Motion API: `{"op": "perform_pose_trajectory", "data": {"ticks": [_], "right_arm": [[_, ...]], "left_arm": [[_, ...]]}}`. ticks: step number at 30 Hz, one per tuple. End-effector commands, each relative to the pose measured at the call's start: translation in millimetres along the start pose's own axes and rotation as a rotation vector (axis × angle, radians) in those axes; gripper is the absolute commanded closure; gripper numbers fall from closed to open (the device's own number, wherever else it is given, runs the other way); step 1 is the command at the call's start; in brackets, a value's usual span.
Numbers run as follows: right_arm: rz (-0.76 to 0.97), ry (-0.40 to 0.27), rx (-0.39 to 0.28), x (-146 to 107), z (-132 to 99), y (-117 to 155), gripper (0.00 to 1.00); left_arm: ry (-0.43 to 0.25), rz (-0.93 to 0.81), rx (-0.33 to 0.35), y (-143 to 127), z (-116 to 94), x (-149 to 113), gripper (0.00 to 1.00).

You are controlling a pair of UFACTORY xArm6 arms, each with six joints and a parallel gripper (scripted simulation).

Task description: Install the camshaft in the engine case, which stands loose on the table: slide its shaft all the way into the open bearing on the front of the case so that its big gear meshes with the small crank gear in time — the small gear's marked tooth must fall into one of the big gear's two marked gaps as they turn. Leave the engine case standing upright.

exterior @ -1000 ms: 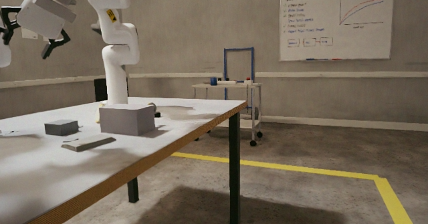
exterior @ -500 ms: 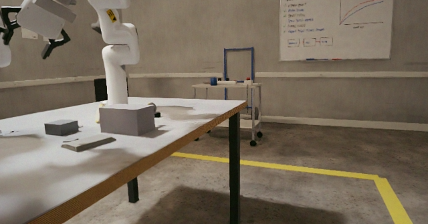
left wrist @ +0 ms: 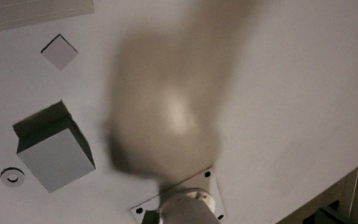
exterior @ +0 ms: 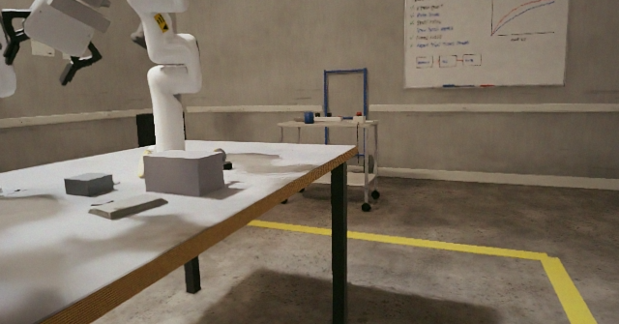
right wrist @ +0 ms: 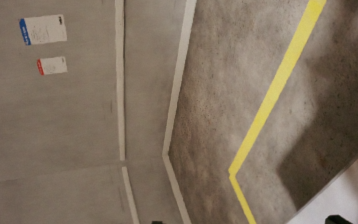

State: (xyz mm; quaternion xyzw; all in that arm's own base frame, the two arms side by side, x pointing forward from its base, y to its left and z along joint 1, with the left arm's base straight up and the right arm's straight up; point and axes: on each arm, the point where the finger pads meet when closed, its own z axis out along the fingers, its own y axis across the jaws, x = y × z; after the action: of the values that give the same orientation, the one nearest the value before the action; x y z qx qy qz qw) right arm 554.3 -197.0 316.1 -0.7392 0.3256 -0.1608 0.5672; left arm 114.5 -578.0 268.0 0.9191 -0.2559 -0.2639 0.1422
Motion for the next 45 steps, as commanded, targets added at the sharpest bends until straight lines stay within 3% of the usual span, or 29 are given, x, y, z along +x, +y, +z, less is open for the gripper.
{"op": "perform_pose_trajectory", "data": {"ticks": [1, 4, 8, 19, 21, 22, 36, 38, 39, 45], "right_arm": [[0.006, 0.020, -0.032, 0.1, -14.5, 6.8, 0.00], [0.010, 0.026, -0.043, 0.0, -18.9, 9.7, 0.00], [0.029, 0.057, -0.096, -1.3, -41.7, 24.6, 0.00], [0.126, 0.194, -0.325, -19.8, -143.2, 88.8, 0.00], [0.126, 0.194, -0.325, -19.8, -143.2, 88.8, 0.00], [0.139, 0.209, -0.351, -23.2, -154.7, 95.8, 0.00], [0.357, 0.434, -0.727, -101.1, -309.7, 185.2, 0.00], [0.357, 0.434, -0.727, -101.1, -309.7, 185.2, 0.00], [0.374, 0.448, -0.752, -118.2, -332.7, 196.8, 0.00], [0.471, 0.524, -0.892, -168.5, -388.7, 224.7, 0.00]], "left_arm": [[0.004, 0.003, -0.003, 1.4, -2.1, -0.5, 0.00], [0.004, 0.003, -0.003, 1.4, -2.1, -0.5, 0.00], [0.004, 0.003, -0.003, 1.4, -2.1, -0.5, 0.00], [0.004, 0.003, -0.003, 1.4, -2.1, -0.5, 0.00], [0.004, 0.003, -0.003, 1.4, -2.1, -0.5, 0.00], [0.004, 0.003, -0.003, 1.4, -2.1, -0.5, 0.00], [0.004, 0.003, -0.003, 1.4, -2.1, -0.5, 0.00], [0.004, 0.003, -0.003, 1.4, -2.1, -0.5, 0.00], [0.004, 0.003, -0.003, 1.4, -2.1, -0.5, 0.00], [0.004, 0.003, -0.003, 1.4, -2.1, -0.5, 0.00]]}}
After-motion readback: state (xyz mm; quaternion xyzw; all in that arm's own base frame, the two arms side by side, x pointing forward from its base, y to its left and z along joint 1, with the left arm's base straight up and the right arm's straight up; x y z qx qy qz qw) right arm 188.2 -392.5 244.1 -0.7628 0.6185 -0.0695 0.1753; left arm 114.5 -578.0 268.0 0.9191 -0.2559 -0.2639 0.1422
